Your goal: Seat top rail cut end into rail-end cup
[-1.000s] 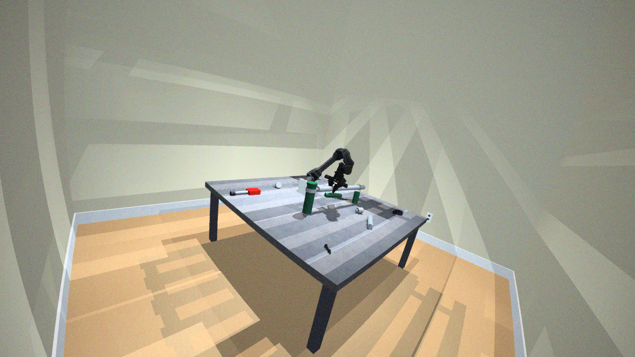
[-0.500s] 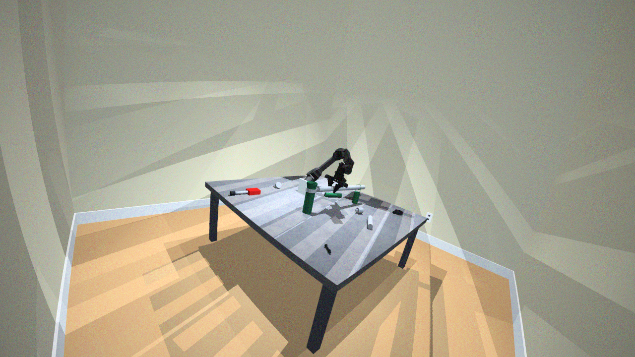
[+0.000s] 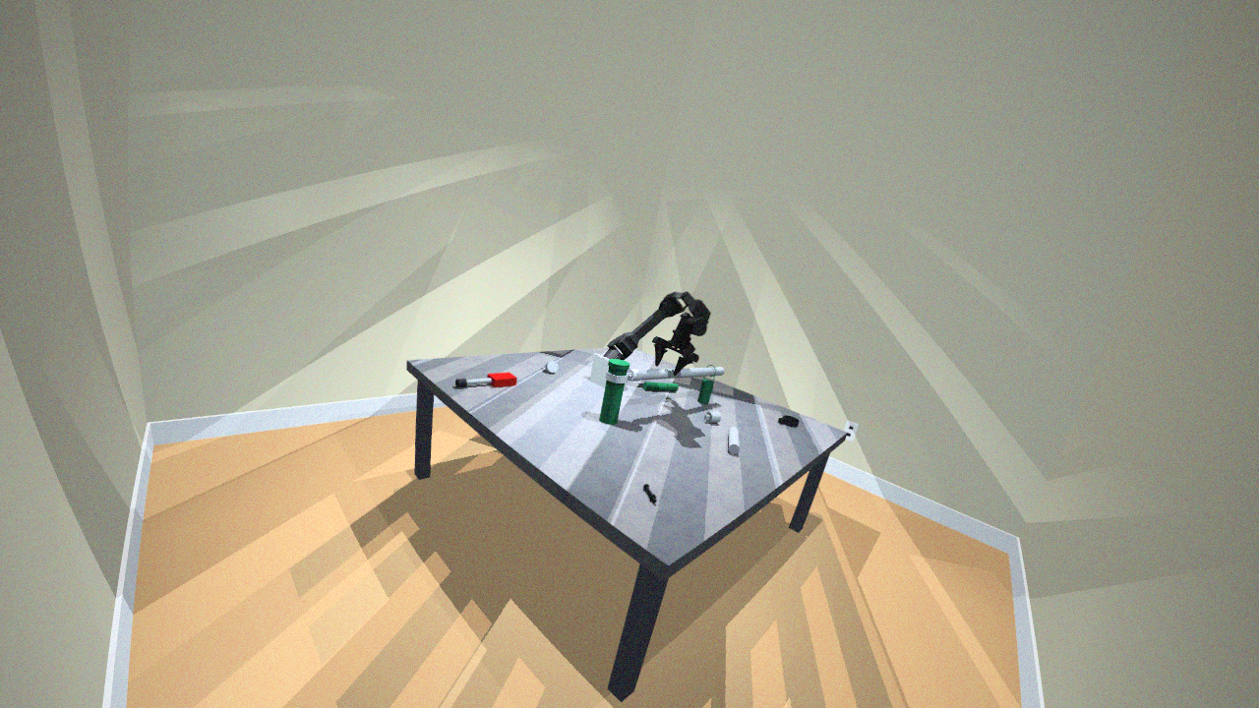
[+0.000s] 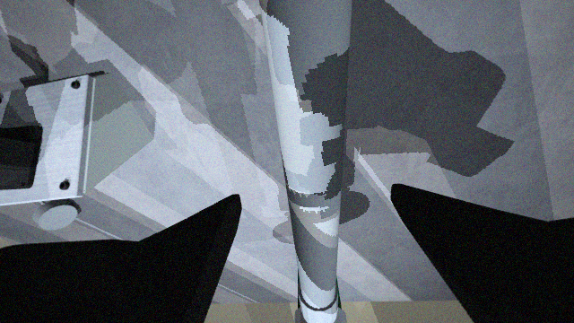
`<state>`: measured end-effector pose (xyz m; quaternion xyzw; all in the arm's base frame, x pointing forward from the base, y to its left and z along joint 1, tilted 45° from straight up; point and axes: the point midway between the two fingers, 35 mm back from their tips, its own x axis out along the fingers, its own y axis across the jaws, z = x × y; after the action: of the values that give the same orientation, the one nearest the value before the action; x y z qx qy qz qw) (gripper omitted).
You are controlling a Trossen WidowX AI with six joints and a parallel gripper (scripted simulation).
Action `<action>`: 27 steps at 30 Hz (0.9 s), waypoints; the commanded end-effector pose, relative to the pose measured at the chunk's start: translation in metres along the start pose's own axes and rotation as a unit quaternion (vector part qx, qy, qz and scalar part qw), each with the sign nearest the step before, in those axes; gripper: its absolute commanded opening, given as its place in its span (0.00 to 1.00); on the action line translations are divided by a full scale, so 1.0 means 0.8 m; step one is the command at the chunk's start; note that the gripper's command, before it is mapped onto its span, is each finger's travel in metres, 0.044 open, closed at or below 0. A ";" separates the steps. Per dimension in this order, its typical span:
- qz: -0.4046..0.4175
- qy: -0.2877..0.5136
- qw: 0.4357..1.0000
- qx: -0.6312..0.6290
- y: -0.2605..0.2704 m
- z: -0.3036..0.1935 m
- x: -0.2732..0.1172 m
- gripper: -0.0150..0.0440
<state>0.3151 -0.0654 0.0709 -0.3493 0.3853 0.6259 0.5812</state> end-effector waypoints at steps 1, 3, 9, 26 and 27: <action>0.000 0.000 1.000 0.000 0.000 0.000 -0.006 1.00; 0.000 0.000 1.000 0.000 0.001 0.000 -0.021 1.00; 0.000 0.000 1.000 0.000 0.005 0.001 -0.060 1.00; 0.000 0.000 1.000 0.000 0.005 0.001 -0.060 1.00; 0.000 0.000 1.000 0.000 0.005 0.001 -0.060 1.00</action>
<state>0.3153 -0.0859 0.1147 -0.3485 0.3843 0.6245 0.5838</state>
